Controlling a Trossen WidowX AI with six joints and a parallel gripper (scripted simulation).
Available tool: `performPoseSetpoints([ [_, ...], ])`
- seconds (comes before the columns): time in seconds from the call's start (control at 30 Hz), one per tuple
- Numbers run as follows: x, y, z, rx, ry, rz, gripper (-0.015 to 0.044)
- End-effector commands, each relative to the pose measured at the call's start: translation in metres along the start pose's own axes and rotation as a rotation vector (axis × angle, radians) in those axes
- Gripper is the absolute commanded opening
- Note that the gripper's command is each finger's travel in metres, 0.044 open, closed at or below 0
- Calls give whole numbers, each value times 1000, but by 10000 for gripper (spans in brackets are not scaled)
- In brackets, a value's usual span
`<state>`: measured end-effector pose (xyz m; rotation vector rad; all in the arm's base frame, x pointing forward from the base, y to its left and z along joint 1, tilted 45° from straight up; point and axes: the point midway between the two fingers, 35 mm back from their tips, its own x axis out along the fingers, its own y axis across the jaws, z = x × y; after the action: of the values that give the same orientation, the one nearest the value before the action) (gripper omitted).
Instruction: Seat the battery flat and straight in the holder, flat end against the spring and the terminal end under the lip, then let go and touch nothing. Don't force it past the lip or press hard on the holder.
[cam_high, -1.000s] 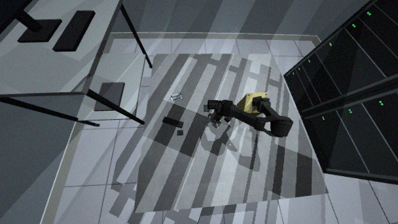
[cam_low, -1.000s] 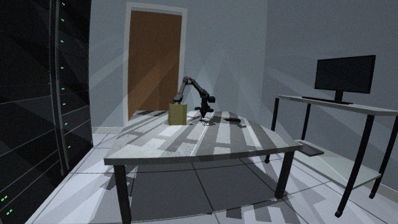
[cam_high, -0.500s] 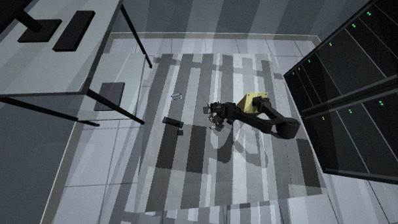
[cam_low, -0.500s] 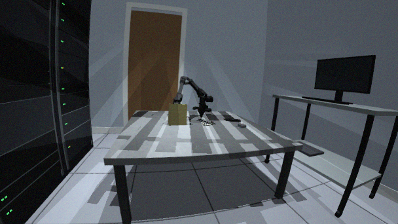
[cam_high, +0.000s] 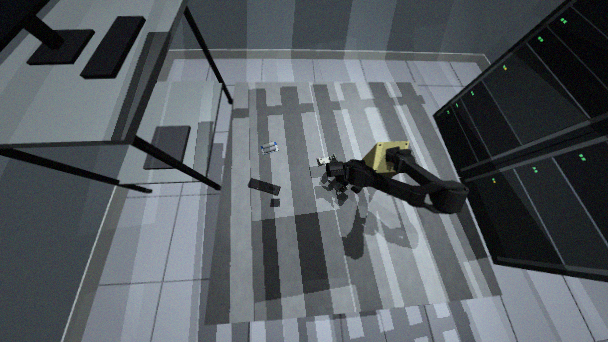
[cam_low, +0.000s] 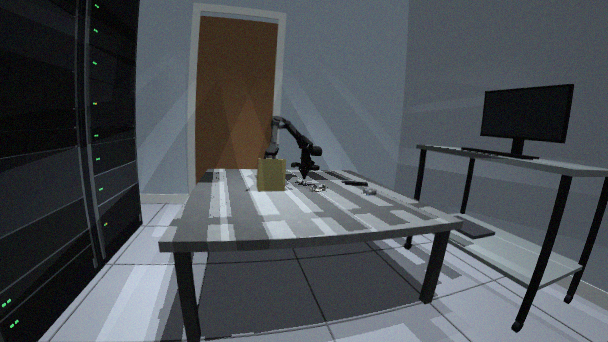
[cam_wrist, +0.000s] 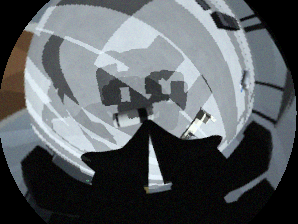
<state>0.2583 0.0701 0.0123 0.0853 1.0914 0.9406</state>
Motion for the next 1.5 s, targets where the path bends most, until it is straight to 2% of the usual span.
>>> performPoseSetpoints([
  [0.0,1,5,0,3,-3,5,0],
  [0.1,-5,1,0,0,1,-1,0],
  [0.43,-78,3,-1,3,-1,3,0],
  [0.87,-77,3,0,8,-5,6,0],
  [0.9,-76,4,0,-13,-4,6,26],
  [0.97,-69,5,0,-169,-3,4,79],
  [1.17,-37,15,1,-903,1,1,236],
  [1.33,-14,26,0,-1489,-5,2,249],
  [1.47,-11,27,0,-1567,-7,2,249],
])
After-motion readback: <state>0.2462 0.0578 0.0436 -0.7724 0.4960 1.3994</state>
